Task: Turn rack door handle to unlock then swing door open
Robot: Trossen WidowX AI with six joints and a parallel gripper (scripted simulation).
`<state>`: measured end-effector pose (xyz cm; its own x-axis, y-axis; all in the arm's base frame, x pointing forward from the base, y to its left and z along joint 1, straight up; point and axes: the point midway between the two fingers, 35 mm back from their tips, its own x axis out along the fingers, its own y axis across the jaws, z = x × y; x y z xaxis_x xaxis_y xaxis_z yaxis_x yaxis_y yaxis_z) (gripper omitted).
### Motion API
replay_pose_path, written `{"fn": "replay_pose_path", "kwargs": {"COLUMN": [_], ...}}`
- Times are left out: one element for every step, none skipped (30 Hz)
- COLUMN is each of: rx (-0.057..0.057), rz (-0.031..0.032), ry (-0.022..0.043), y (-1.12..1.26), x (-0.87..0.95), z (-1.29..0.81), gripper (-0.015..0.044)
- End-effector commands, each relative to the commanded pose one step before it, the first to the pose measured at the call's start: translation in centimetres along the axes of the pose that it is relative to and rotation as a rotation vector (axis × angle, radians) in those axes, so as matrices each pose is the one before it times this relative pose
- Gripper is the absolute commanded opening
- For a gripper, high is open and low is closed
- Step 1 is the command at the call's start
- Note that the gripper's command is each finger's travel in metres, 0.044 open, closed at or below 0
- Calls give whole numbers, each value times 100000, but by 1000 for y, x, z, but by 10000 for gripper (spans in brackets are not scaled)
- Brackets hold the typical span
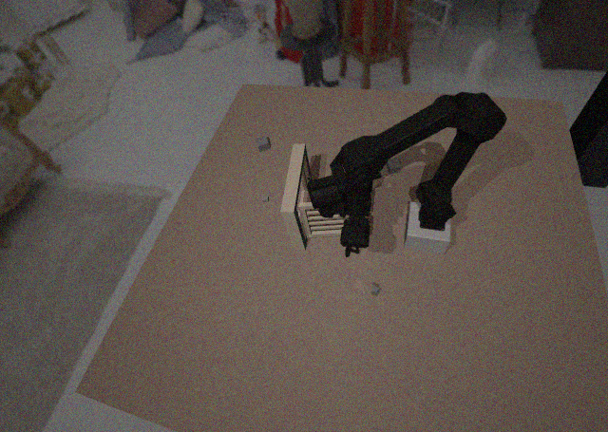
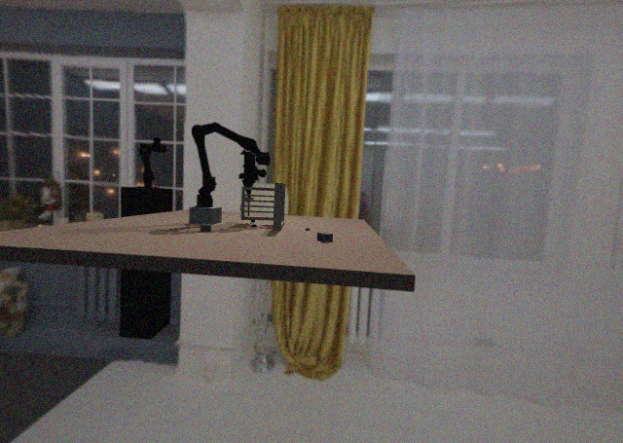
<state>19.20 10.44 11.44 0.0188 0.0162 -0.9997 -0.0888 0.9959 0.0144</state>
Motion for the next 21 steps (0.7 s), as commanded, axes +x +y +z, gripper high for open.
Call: {"fn": "replay_pose_path", "kwargs": {"rx": [6460, 1282, 1270, 1284, 1270, 983, 591, 197, 0, 0, 0, 0, 0, 0, 0, 0, 0, 0, 0, 0, 0], "rz": [23, 19, 19, 19, 19, 15, 9, 3, 0, 0, 0, 0, 0, 0, 0, 0, 0, 0, 0, 0, 0], "ry": [152, 0, 0, 1, 1, 1, 1, 0, 0, 0, 0, 0, 0, 0, 0, 0, 0, 0, 0, 0, 0], "y": [718, 200, 199, 203, 201, 165, 99, 33, 0, 0, 0, 0, 0, 0, 0, 0, 0, 0, 0, 0, 0], "x": [-8, -1, 0, 1, 1, 0, 0, 0, 0, 0, 0, 0, 0, 0, 0, 0, 0, 0, 0, 0, 0], "z": [244, 22, 17, 13, 9, 2, 0, 0, 0, 0, 0, 0, 0, 0, 0, 0, 0, 0, 0, 0, 0], "gripper": [20, 20, 20, 20, 20, 20, 20, 20, 20, 20, 20, 20, 20, 20, 20, 20, 20, 20, 20, 20, 46]}}
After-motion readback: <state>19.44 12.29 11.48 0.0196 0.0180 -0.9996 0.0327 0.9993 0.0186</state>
